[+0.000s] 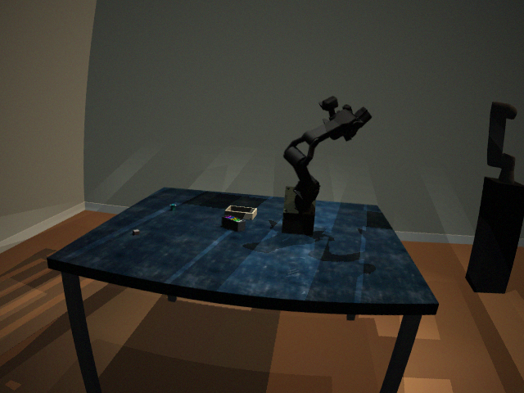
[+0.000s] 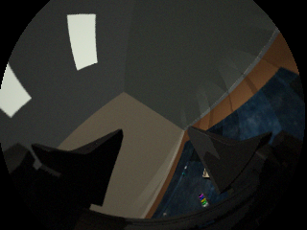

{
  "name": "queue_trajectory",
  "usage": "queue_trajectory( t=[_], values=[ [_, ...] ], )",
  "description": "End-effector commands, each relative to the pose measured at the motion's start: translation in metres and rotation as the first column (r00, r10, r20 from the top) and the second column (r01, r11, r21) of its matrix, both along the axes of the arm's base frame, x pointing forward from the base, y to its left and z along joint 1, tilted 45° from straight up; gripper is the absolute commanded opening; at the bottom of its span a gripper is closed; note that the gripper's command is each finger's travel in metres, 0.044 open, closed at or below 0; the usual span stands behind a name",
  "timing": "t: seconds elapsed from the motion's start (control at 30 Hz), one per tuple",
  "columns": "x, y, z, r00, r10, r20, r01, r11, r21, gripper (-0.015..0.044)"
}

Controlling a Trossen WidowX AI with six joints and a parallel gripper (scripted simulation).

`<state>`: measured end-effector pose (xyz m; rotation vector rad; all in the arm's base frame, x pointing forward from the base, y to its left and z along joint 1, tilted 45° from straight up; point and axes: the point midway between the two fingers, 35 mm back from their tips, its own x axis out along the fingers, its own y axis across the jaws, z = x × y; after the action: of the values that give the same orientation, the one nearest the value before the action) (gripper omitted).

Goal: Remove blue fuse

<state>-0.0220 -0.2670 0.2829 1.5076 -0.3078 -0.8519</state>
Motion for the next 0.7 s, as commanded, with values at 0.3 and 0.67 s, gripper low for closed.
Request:
queue_trajectory(
  t=[0.3,0.67],
  values=[
    [0.096,-0.017,-0.046,0.962,0.238,0.135,-0.271,0.902,0.337,0.0138],
    [0.232,0.037,-0.121,0.861,0.468,0.196,-0.449,0.521,0.726,0.0063]
  ],
)
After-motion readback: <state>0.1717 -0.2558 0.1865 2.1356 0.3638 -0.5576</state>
